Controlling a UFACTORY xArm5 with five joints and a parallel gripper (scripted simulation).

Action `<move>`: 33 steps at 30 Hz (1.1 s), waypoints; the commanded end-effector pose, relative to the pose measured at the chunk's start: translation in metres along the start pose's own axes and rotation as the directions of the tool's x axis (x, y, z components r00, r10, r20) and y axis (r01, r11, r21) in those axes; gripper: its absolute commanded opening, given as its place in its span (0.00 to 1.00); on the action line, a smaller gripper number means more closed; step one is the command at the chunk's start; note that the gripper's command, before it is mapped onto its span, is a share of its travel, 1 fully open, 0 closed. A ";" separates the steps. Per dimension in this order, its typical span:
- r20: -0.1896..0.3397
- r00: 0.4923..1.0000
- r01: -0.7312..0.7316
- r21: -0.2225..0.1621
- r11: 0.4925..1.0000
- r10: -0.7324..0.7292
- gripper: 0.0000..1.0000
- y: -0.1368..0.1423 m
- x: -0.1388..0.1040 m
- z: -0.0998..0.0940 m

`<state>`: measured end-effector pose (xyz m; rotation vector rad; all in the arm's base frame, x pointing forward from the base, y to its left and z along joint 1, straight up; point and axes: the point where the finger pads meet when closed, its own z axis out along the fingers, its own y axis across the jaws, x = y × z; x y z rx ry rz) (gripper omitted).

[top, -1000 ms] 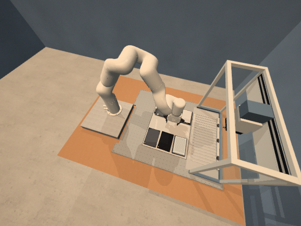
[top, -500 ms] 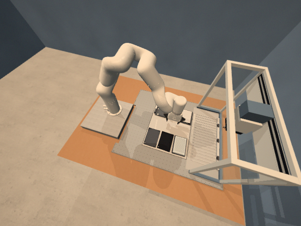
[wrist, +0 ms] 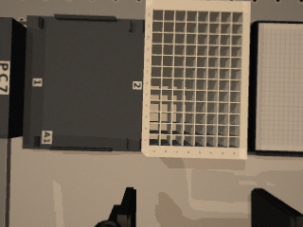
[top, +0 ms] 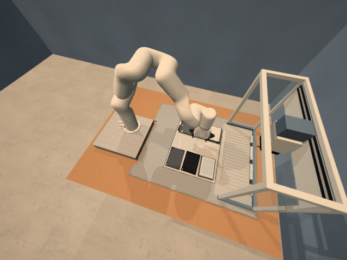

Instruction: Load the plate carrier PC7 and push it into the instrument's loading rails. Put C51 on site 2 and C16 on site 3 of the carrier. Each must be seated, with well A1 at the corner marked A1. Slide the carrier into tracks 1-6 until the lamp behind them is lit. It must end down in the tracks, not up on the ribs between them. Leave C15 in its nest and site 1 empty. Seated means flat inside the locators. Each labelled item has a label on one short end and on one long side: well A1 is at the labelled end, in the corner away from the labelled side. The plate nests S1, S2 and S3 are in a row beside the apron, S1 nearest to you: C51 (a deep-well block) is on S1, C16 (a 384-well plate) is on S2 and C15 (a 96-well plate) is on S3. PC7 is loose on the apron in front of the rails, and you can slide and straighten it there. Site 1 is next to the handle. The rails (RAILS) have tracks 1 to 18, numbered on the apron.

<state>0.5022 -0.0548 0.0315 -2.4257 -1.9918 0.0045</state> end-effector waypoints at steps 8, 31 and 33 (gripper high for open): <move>0.000 1.000 0.000 -0.004 1.000 0.000 1.00 0.001 0.000 -0.018; 0.000 1.000 0.000 -0.004 1.000 0.000 1.00 0.001 0.000 -0.053; 0.000 1.000 0.000 -0.004 1.000 0.000 1.00 0.001 0.000 -0.057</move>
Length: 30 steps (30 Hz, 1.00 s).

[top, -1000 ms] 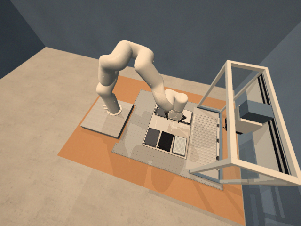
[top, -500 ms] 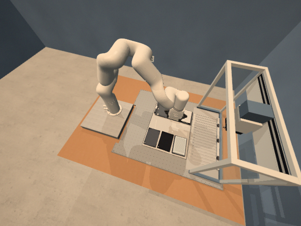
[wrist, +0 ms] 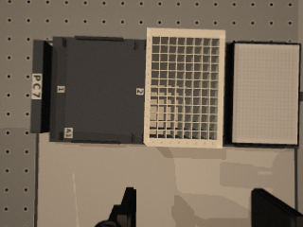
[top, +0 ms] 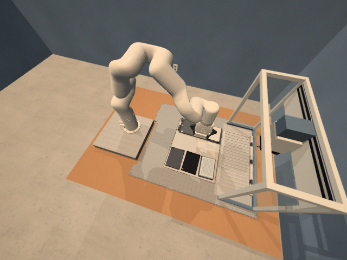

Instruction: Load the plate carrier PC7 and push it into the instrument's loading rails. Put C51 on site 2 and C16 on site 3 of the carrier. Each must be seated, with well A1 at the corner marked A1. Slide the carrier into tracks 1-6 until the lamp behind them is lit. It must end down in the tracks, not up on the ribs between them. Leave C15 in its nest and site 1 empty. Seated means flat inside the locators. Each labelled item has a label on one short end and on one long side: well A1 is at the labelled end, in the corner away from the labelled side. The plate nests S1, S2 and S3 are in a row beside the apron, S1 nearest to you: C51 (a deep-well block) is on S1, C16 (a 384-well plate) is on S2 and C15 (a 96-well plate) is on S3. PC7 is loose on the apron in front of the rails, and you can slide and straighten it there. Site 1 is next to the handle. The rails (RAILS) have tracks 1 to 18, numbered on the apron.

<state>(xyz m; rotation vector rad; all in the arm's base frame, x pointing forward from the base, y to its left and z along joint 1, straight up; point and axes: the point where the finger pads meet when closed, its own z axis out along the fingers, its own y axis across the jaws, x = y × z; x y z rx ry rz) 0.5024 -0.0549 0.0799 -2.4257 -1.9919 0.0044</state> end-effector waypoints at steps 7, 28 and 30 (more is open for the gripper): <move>0.000 1.000 0.000 -0.004 1.000 0.000 1.00 0.001 0.000 -0.013; 0.000 1.000 0.000 -0.004 1.000 0.000 1.00 0.001 0.060 -0.013; 0.000 1.000 0.000 -0.004 1.000 0.000 1.00 0.001 0.070 -0.013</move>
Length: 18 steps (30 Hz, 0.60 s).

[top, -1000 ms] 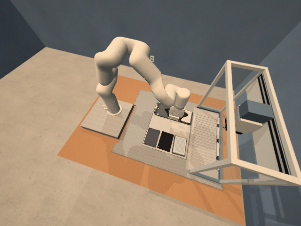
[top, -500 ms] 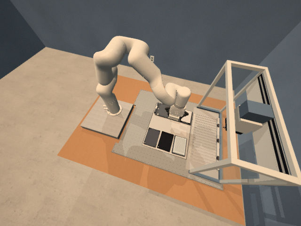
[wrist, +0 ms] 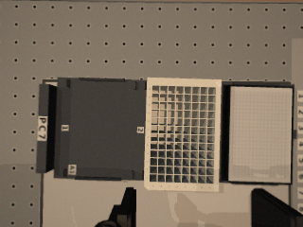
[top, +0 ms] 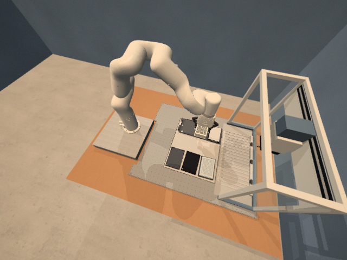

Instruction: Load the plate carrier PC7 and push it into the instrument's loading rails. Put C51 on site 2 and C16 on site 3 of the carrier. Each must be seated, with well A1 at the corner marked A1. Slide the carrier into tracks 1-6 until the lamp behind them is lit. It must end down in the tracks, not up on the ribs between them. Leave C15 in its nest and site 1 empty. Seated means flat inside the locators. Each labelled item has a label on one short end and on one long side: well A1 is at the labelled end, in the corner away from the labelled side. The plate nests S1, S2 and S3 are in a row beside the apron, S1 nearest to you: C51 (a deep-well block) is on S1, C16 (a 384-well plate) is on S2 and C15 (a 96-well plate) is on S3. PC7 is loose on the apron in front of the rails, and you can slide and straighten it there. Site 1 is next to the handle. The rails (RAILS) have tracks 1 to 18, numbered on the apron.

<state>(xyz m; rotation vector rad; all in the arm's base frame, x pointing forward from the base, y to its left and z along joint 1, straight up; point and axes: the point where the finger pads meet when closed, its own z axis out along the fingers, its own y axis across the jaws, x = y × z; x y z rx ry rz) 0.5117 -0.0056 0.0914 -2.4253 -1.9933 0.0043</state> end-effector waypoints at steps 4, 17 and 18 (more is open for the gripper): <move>-0.001 1.000 -0.001 -0.004 1.000 0.001 1.00 0.002 0.040 -0.002; -0.001 1.000 -0.001 -0.004 1.000 0.001 1.00 0.002 0.095 -0.002; -0.001 1.000 -0.001 -0.004 1.000 0.001 1.00 0.002 0.100 -0.002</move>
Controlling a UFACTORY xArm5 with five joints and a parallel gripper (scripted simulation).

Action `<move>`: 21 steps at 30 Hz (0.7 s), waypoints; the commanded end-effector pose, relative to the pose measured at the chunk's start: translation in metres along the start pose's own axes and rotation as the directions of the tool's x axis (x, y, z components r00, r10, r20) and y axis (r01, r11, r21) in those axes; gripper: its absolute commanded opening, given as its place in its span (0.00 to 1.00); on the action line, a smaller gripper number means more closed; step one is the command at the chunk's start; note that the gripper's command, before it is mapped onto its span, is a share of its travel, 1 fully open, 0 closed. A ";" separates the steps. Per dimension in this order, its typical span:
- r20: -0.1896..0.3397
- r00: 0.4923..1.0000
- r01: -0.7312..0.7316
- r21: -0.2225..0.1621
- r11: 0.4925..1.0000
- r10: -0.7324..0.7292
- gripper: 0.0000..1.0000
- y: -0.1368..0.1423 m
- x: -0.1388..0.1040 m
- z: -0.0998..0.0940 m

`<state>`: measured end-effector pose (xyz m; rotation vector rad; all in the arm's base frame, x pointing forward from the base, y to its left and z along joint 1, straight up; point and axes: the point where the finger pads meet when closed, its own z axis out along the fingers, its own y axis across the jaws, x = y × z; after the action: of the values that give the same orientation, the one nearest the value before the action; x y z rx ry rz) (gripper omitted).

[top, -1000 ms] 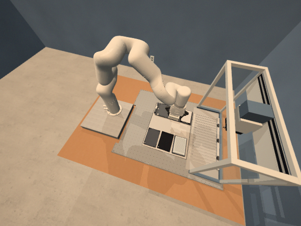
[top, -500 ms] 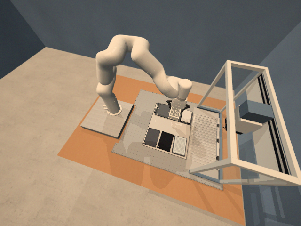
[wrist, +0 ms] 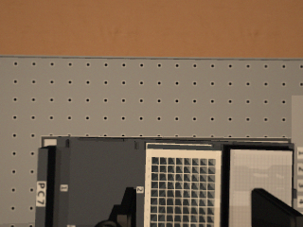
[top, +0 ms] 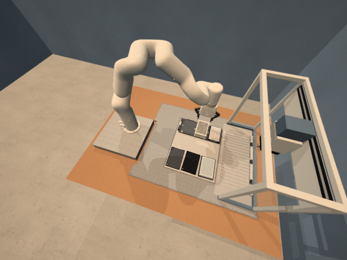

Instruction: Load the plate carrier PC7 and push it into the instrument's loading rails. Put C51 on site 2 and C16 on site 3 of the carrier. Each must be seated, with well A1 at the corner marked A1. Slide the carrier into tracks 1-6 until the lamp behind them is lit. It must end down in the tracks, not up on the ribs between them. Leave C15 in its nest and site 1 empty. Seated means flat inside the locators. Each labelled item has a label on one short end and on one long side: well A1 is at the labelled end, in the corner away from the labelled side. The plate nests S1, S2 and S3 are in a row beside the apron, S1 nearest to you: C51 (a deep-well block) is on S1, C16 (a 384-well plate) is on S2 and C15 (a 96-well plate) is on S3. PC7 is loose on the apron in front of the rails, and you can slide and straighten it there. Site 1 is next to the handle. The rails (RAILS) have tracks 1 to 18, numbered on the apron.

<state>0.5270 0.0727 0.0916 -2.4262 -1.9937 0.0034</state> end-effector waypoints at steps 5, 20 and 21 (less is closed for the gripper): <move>-0.001 1.000 -0.001 -0.003 1.000 0.001 1.00 0.002 0.041 -0.002; -0.001 1.000 -0.001 -0.003 1.000 0.001 1.00 0.002 0.065 -0.002; -0.001 1.000 -0.001 -0.003 1.000 0.001 1.00 0.002 0.065 -0.002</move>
<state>0.5401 0.1356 0.0914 -2.4270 -1.9925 0.0050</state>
